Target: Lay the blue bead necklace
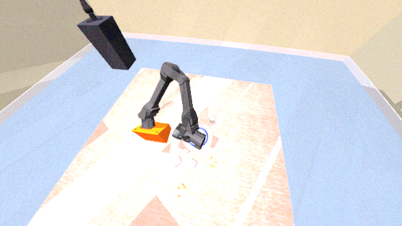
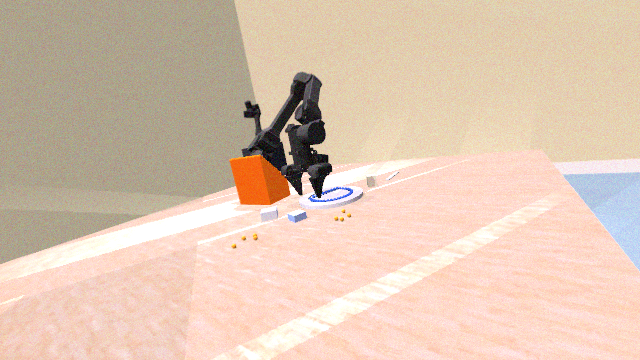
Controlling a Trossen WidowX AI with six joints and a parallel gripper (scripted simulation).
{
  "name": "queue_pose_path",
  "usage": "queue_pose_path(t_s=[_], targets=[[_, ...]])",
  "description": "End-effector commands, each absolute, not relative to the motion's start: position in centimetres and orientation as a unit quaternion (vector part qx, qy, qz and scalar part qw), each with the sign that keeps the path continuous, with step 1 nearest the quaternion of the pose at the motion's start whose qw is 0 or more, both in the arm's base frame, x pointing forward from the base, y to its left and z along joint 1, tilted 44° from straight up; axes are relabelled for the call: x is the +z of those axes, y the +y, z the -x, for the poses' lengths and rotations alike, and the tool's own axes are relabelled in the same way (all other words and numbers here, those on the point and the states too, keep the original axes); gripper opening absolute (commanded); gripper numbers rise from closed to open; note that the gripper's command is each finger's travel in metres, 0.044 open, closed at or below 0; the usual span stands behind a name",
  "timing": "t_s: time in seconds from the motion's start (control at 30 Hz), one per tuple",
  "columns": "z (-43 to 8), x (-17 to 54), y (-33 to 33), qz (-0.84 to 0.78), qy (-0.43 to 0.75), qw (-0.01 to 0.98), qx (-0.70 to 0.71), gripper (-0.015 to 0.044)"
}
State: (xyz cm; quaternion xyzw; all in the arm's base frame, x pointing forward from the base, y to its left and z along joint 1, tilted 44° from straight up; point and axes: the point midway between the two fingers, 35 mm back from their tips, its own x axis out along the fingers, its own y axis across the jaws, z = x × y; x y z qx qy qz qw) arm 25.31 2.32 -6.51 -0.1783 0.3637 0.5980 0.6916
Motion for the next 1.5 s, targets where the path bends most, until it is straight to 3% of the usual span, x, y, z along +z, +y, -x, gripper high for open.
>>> queue_pose_path(t_s=[0.0,0.37,0.77,0.97,1.47], targets=[[-25.4,-6.5,2.2,0.182,0.363,0.691,0.598,0.0440],[-25.4,-6.5,2.2,0.182,0.363,0.691,0.598,0.0440],[-28.7,-0.1,5.4,0.146,0.394,0.700,0.578,0.0125],[-29.5,2.9,7.2,0.129,0.405,0.703,0.570,0.0120],[-29.6,2.1,7.7,0.134,0.403,0.704,0.570,0.0120]])
